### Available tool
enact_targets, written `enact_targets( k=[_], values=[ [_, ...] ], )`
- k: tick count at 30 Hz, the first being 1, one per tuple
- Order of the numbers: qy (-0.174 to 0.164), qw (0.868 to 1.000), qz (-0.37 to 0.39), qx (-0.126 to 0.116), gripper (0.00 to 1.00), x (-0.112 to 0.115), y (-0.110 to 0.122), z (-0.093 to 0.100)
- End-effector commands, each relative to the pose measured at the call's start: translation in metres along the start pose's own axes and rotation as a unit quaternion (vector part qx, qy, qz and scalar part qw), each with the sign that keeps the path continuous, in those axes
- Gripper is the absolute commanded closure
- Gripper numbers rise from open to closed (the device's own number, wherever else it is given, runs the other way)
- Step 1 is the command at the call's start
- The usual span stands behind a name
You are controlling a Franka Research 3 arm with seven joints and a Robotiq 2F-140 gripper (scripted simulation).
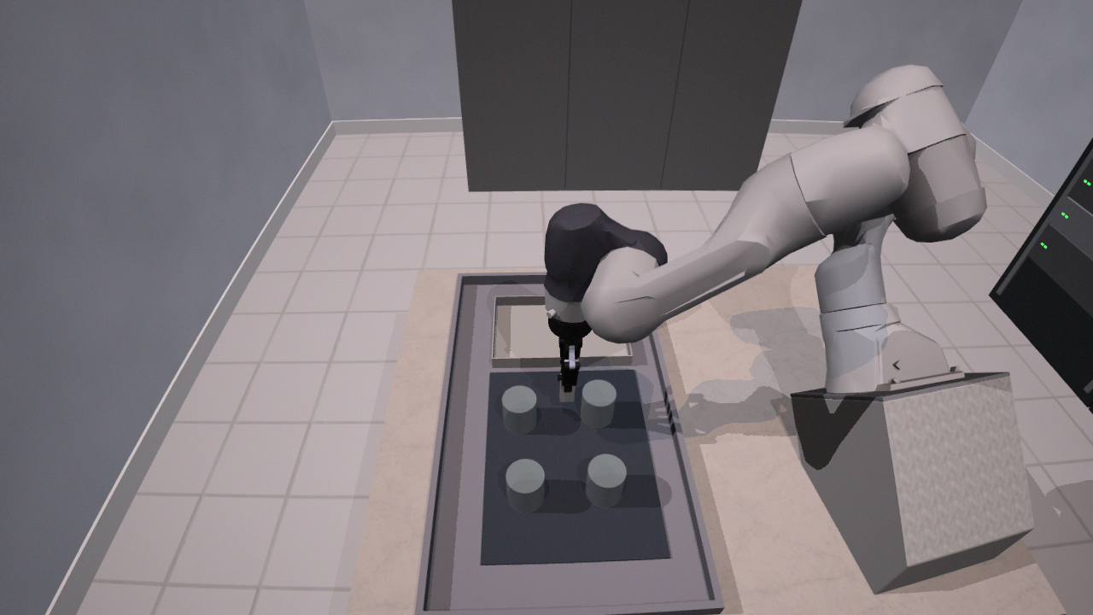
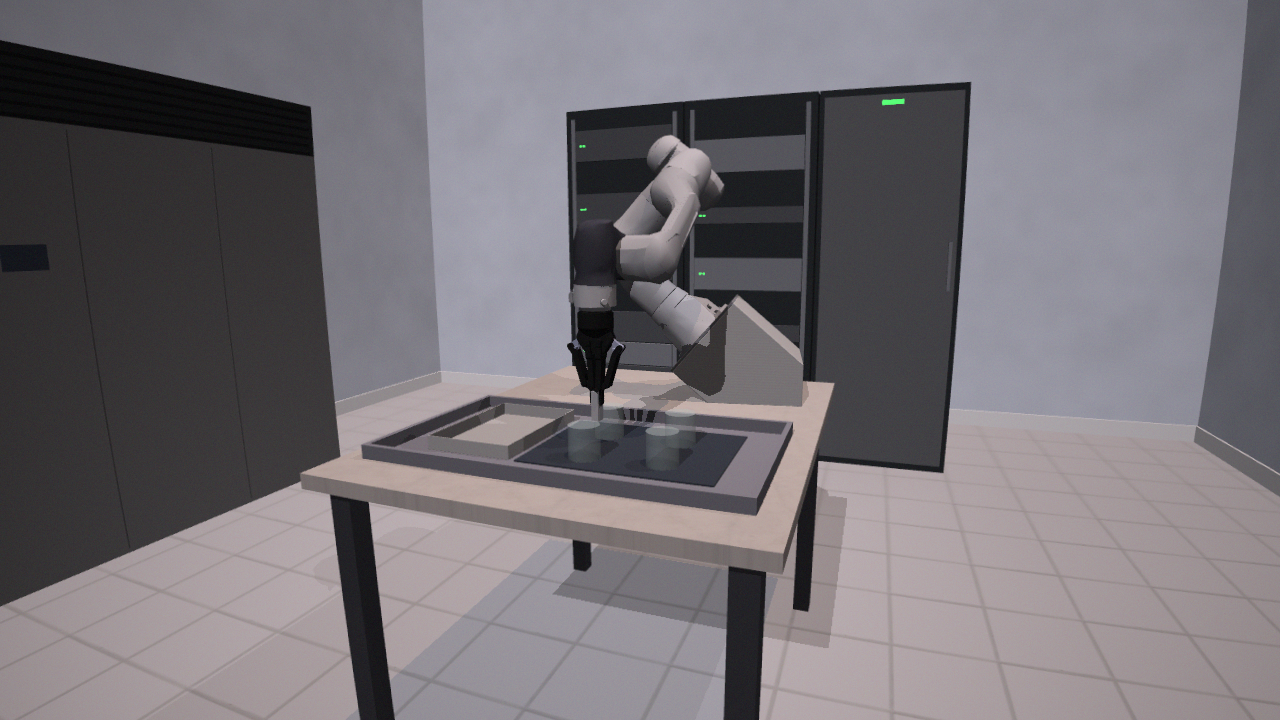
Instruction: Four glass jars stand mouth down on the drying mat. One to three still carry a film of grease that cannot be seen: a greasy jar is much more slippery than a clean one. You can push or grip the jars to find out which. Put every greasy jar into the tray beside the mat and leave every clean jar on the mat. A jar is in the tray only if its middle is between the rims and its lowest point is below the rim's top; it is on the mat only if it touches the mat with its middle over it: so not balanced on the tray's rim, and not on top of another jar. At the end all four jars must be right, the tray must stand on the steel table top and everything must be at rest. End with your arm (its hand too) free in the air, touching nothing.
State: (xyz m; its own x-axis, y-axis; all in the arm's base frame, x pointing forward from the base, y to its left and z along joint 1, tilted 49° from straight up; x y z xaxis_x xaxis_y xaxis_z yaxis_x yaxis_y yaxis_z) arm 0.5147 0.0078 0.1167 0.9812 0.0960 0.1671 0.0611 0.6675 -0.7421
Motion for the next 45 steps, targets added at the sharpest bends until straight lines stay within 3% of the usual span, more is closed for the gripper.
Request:
enact_targets(
  k=[1,45],
  values=[
    [-0.001,1.0,0.003,0.001,1.0,-0.0001,0.0001,-0.0006],
    [-0.001,1.0,0.003,0.001,1.0,-0.0054,-0.0003,-0.0006]
  ],
)
Point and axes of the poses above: the point where the finger pads meet when closed, its own z axis back along the fingers, its own y axis across the jaws, x = y × z, the point moved 7 cm from there along z, back along the fingers, and after that the axes turned 4 degrees about -z, right-handed, at the moved point
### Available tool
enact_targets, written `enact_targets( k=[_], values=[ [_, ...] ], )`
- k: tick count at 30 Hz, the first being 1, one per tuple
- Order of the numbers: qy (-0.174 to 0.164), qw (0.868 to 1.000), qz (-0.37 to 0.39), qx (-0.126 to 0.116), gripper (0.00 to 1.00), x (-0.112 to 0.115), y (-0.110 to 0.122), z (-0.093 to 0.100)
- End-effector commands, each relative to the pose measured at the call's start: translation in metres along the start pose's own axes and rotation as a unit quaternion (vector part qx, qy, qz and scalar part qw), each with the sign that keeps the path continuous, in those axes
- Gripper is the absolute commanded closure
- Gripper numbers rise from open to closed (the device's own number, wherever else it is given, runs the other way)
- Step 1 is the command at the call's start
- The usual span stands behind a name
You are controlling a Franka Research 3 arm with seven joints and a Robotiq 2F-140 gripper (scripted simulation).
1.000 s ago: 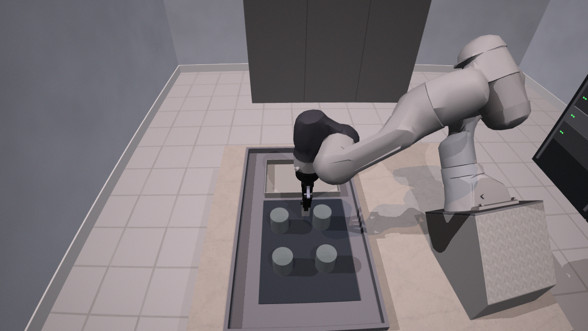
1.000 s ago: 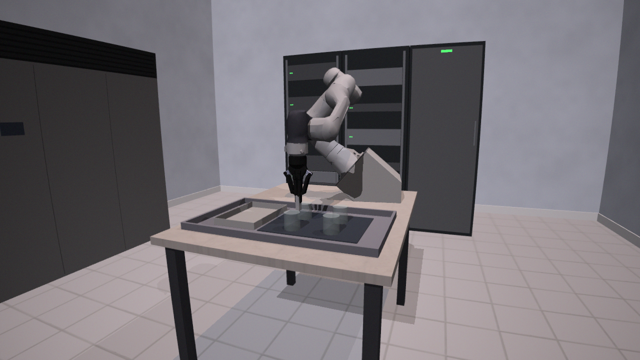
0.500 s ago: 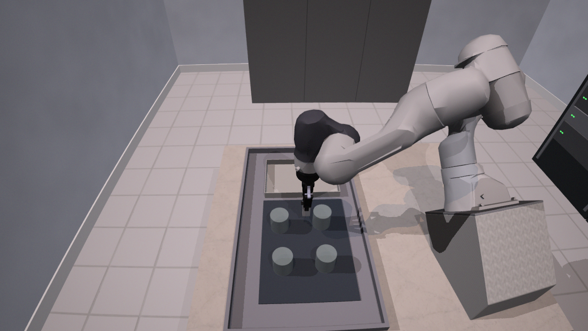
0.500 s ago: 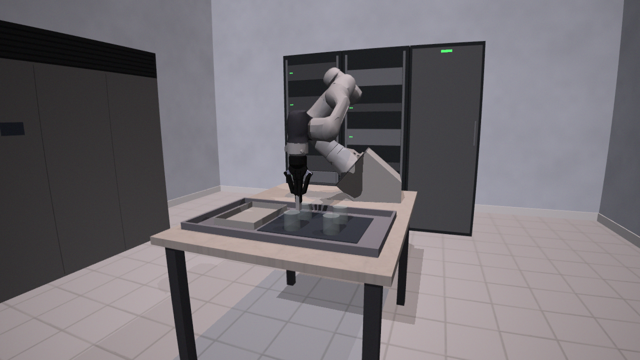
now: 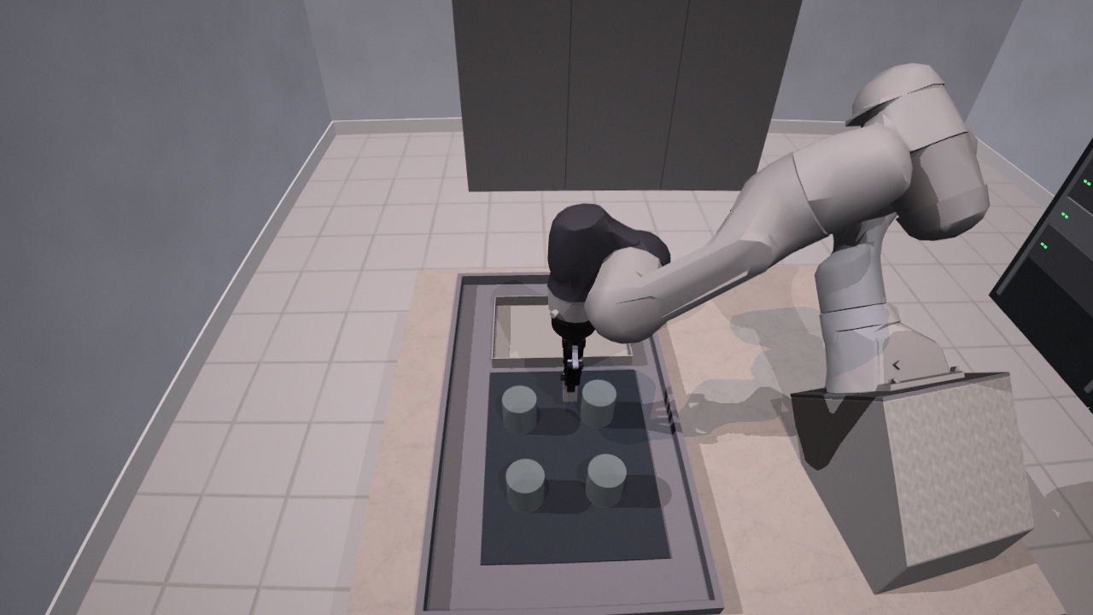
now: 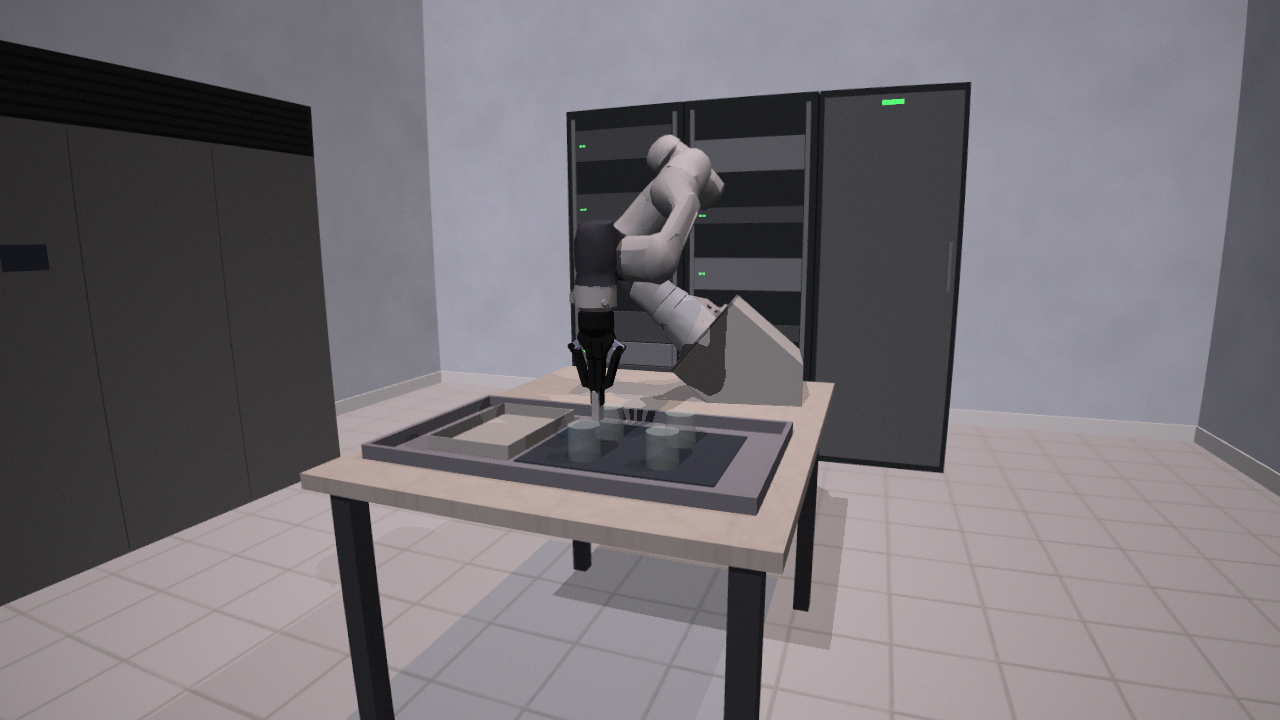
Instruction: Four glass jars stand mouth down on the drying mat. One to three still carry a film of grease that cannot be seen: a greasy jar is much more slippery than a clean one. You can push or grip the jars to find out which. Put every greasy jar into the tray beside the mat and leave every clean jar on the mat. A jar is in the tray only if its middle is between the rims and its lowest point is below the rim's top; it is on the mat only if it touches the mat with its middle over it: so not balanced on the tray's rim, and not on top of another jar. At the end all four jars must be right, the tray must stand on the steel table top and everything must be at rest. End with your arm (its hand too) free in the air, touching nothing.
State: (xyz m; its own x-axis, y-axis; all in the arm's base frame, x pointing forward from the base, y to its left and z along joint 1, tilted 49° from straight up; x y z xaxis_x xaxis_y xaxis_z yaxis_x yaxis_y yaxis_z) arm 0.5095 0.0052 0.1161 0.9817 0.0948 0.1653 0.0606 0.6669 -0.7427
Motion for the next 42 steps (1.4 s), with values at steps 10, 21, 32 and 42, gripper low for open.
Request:
enact_targets(
  k=[10,21,32,42],
  values=[
    [-0.002,1.0,0.002,0.002,1.0,-0.0011,0.0013,0.0008],
    [-0.002,1.0,0.002,0.002,1.0,-0.0023,0.0012,0.0008],
    [-0.002,1.0,0.002,0.002,1.0,-0.0037,0.0011,0.0008],
    [-0.002,1.0,0.002,0.002,1.0,-0.0048,0.001,0.0008]
  ],
)
Point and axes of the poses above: the point where the finger pads meet when closed, its own z axis back along the fingers, its own y axis across the jaws, x = y × z, the point moved 7 cm from there along z, back along the fingers, and after that the axes turned 4 degrees about -z, right-handed, at the moved point
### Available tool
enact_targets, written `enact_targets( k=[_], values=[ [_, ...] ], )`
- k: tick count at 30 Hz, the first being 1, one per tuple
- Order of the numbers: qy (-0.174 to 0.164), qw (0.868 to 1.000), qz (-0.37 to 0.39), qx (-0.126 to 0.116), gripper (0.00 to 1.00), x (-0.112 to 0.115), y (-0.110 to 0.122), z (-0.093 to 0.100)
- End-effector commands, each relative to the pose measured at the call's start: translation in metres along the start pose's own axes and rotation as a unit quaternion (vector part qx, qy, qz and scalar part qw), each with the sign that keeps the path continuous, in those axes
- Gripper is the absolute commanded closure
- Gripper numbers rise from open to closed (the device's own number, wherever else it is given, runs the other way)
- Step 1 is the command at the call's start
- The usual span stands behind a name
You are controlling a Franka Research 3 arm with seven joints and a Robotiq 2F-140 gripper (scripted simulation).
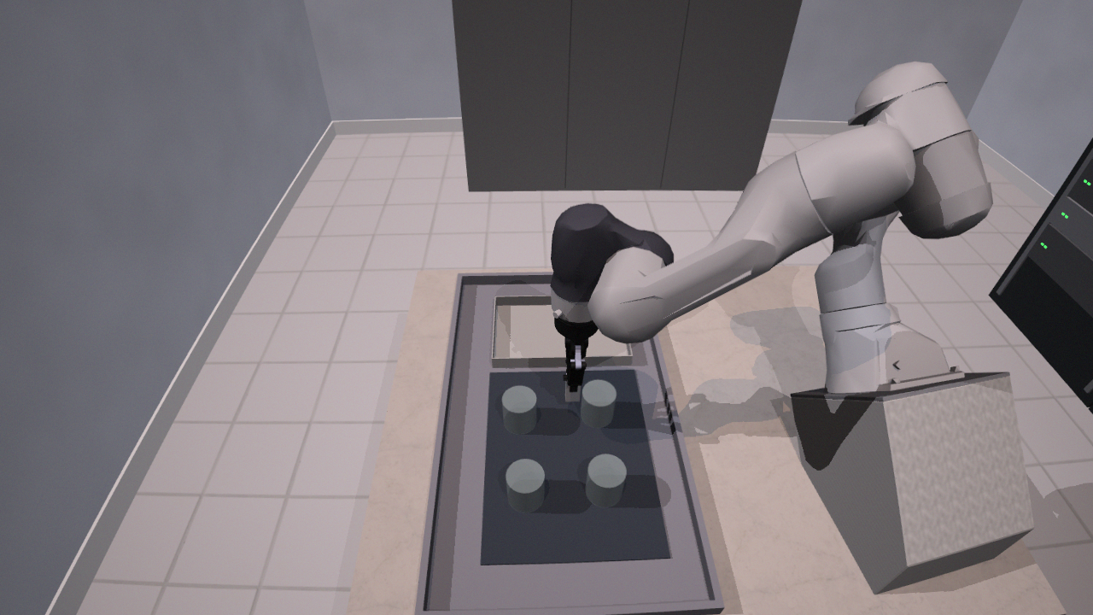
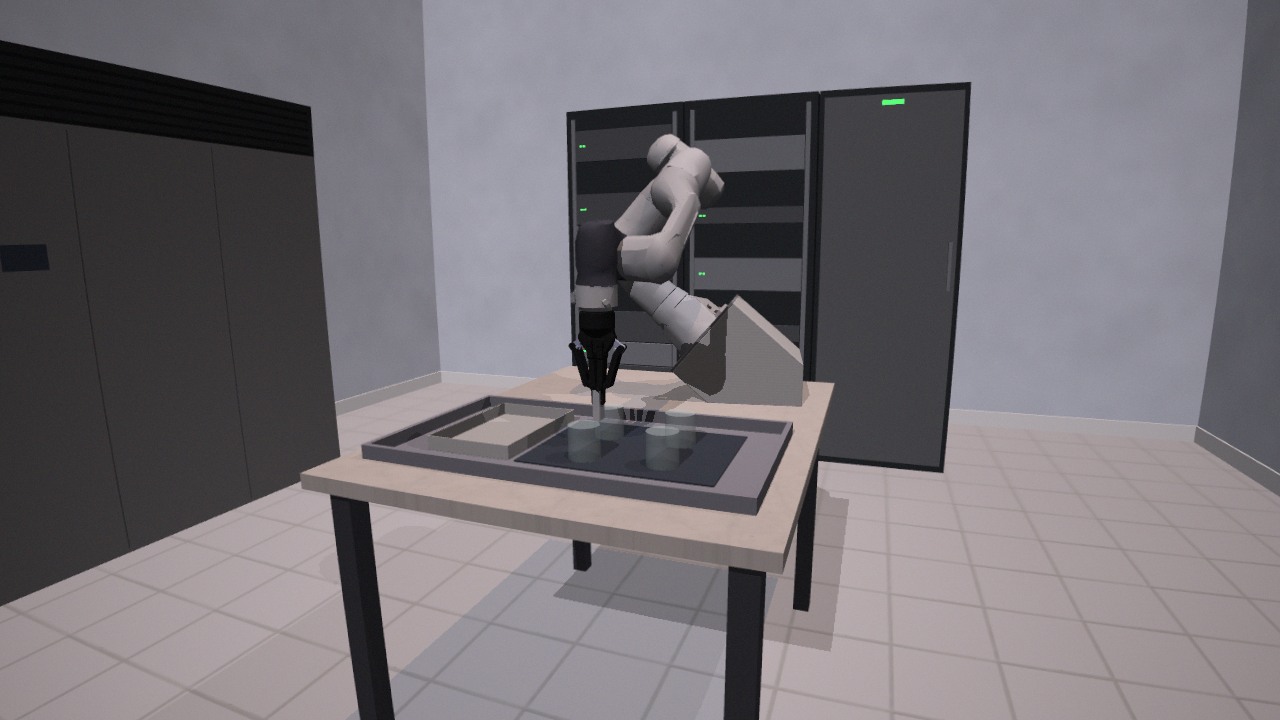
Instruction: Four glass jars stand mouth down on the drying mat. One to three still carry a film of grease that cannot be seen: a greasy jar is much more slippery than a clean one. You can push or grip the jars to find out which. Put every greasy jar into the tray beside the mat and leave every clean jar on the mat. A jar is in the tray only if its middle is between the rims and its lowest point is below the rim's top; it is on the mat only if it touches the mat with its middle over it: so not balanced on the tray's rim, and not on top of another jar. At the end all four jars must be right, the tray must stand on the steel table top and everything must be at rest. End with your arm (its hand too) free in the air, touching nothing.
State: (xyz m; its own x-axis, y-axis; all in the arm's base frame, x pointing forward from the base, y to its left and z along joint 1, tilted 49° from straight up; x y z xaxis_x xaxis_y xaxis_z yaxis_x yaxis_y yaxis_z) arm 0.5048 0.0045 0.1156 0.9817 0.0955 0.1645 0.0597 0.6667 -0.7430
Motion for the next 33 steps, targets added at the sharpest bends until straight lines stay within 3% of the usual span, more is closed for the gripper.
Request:
enact_targets(
  k=[1,33],
  values=[
    [-0.002,1.0,0.002,0.002,1.0,-0.0001,0.0014,0.0008],
    [-0.002,1.0,0.002,0.002,1.0,-0.0038,0.0011,0.0008]
  ],
)
Point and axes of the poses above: the point where the finger pads meet when closed, its own z axis back along the fingers, its own y axis across the jaws, x = y × z, the point moved 7 cm from there along z, back along the fingers, and after that the axes turned 4 degrees about -z, right-handed, at the moved point
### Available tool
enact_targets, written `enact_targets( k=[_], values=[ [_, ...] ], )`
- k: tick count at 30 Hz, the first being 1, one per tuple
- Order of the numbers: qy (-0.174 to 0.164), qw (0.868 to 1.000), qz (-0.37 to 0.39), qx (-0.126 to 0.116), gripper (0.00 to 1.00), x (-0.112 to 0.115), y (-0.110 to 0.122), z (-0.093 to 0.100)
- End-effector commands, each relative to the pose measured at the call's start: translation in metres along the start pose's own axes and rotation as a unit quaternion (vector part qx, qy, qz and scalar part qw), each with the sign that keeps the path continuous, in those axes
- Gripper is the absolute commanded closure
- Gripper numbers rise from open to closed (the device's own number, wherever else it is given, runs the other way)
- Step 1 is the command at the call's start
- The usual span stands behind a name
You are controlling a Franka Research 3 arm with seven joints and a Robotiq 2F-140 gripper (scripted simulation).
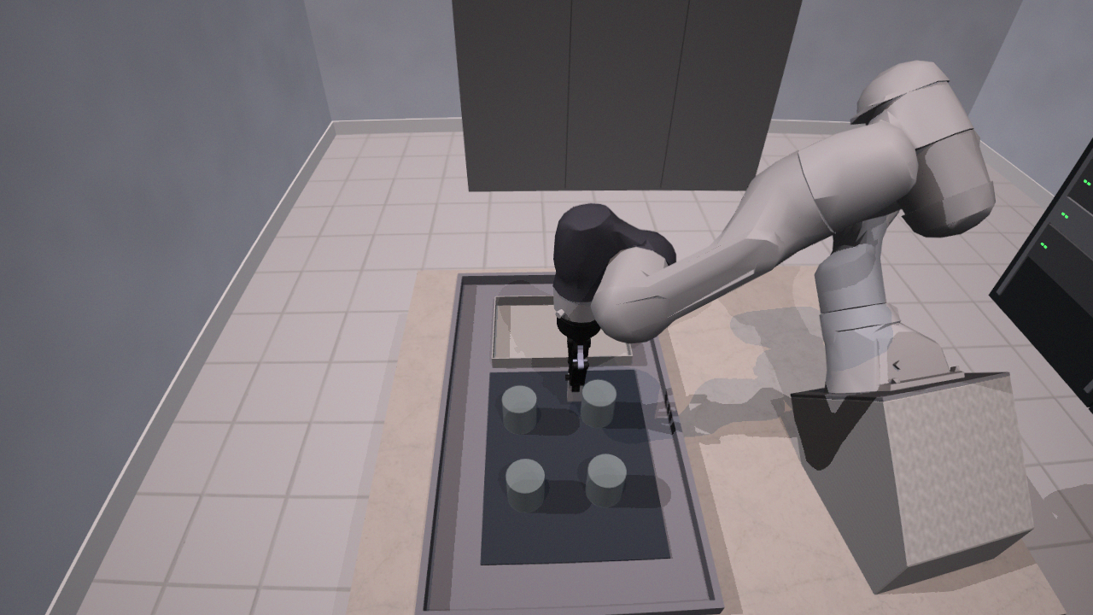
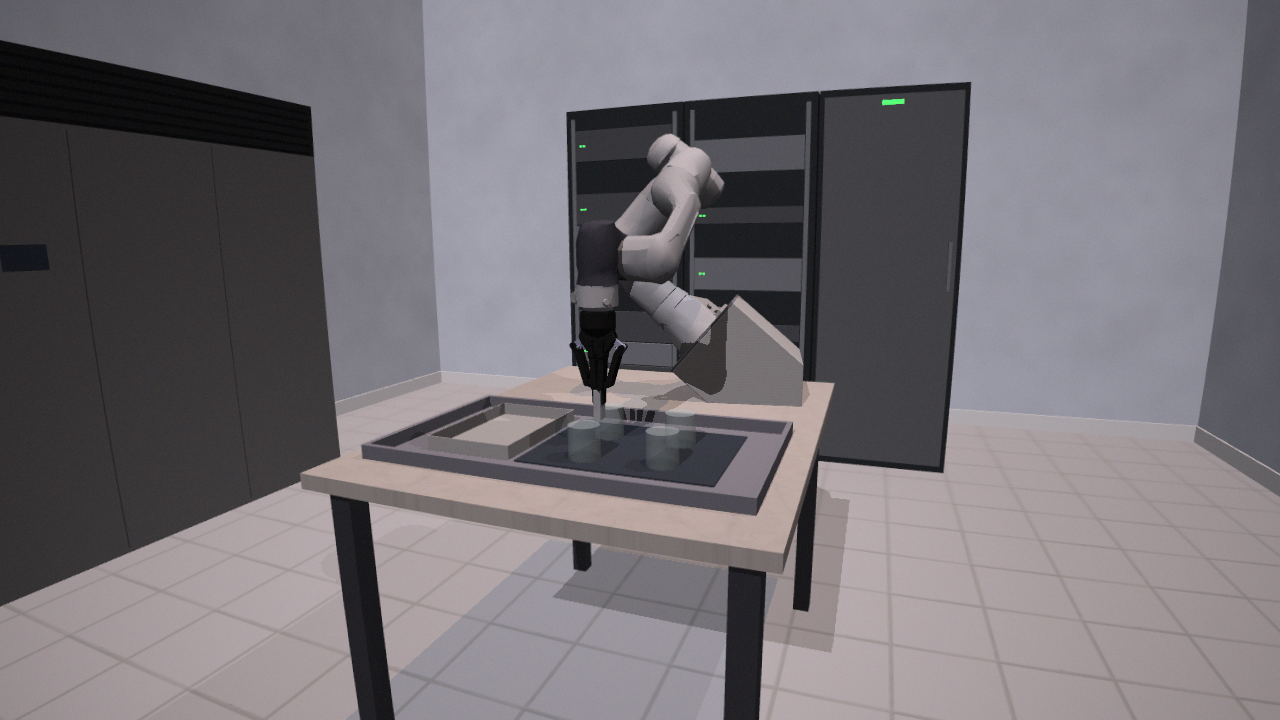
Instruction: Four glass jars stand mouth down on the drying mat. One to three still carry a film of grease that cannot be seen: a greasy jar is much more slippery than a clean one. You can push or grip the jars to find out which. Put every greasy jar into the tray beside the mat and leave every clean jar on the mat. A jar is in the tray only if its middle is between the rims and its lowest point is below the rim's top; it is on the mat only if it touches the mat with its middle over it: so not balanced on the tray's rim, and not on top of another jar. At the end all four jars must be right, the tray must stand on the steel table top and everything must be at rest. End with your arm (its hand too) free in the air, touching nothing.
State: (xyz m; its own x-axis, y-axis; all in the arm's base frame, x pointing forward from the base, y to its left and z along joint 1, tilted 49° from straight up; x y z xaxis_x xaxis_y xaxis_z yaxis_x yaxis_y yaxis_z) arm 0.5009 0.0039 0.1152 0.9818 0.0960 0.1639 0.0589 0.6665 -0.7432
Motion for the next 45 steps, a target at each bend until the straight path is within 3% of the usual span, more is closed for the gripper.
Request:
enact_targets(
  k=[1,45],
  values=[
    [-0.002,1.0,0.001,0.002,1.0,-0.0001,0.0014,0.0008],
    [-0.002,1.0,0.001,0.002,1.0,-0.0054,0.001,0.0037]
  ],
)
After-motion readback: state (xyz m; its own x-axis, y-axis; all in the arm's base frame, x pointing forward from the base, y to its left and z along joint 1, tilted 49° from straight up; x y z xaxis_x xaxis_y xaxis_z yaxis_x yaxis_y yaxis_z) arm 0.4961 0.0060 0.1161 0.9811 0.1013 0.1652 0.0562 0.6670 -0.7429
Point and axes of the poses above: the point where the finger pads meet when closed, its own z axis back along the fingers, its own y axis across the jaws, x = y × z, the point moved 7 cm from there along z, back along the fingers, and after that the axes turned 4 degrees about -z, right-handed, at the moved point
